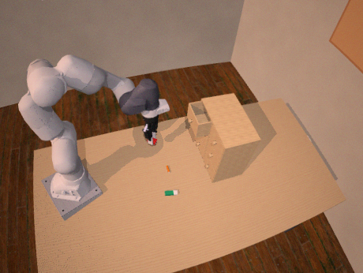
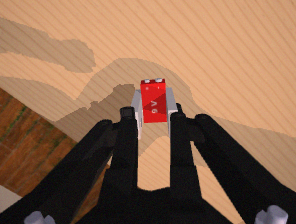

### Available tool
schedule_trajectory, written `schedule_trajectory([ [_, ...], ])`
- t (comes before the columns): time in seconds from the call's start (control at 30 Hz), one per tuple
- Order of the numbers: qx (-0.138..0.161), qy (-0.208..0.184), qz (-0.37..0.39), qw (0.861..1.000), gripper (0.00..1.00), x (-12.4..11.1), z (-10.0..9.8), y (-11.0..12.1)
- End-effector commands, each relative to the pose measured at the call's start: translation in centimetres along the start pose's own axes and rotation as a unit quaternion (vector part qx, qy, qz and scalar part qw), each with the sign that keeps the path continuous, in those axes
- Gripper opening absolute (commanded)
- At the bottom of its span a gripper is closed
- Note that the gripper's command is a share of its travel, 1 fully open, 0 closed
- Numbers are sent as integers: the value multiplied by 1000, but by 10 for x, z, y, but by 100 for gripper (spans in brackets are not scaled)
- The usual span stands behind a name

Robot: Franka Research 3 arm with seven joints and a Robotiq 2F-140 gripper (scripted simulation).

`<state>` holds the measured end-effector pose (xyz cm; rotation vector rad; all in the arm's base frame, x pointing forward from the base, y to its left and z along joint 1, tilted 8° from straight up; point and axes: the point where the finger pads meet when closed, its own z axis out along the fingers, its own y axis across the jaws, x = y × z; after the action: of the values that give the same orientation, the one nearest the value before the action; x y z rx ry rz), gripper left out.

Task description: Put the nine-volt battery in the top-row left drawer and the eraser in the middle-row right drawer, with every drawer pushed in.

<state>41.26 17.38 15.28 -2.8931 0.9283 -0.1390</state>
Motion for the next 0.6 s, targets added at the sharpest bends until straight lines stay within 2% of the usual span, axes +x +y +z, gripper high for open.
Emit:
schedule_trajectory([
  [0.0, -1, -1, 95, 995, 14, 6, 0, 2],
  [0.1, -1, -1, 95, 995, 14, 6, 0, 2],
  [0.13, -2, -1, 141, 990, 14, 10, 0, 3],
  [0.27, -2, -1, 141, 990, 14, 10, 0, 3],
  [0.3, -2, -1, 193, 981, 14, 14, 0, 4],
  [0.43, -2, -1, 193, 981, 14, 14, 0, 4],
  [0.47, -2, 0, 252, 968, 14, 19, 0, 5],
  [0.57, -2, 0, 252, 968, 14, 19, 0, 5],
])
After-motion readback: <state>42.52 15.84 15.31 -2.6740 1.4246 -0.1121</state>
